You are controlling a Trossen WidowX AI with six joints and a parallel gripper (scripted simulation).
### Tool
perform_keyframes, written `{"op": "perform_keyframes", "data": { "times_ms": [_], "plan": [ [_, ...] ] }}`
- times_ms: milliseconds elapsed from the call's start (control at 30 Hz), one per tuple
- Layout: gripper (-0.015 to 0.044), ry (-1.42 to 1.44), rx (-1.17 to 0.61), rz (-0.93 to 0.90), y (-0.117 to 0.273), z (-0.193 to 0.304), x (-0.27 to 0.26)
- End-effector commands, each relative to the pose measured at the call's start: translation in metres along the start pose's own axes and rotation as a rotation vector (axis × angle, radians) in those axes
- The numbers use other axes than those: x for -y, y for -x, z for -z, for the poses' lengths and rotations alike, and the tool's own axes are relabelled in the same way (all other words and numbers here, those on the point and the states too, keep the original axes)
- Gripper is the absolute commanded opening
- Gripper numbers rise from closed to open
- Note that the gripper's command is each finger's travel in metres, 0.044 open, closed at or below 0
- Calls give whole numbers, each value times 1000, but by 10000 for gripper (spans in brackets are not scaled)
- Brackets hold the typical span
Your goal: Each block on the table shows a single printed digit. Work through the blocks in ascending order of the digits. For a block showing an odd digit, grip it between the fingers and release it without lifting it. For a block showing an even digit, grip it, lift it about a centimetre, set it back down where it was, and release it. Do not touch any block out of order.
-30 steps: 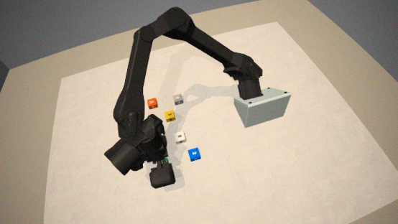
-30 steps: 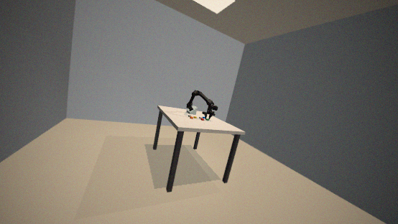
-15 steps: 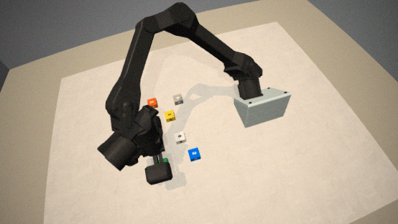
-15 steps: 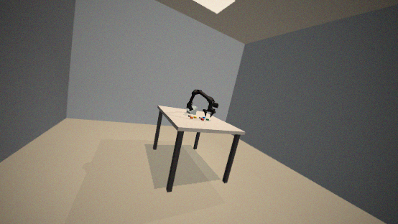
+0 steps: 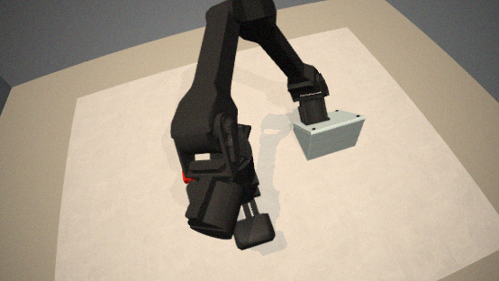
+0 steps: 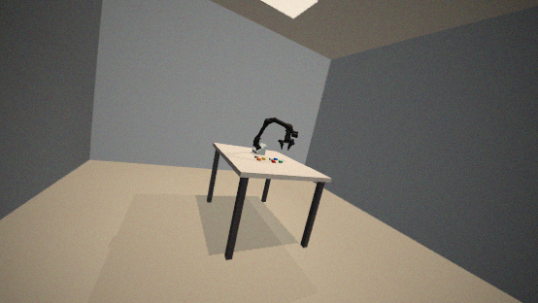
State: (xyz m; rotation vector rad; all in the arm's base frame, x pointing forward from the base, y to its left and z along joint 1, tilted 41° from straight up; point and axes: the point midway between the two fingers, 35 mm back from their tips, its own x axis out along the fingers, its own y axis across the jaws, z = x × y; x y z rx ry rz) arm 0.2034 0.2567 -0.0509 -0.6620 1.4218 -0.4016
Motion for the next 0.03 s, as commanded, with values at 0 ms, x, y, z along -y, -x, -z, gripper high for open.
{"op": "perform_keyframes", "data": {
  "times_ms": [0],
  "plan": [
    [400,-18,-12,-1,-1,-2,2]
  ]
}}
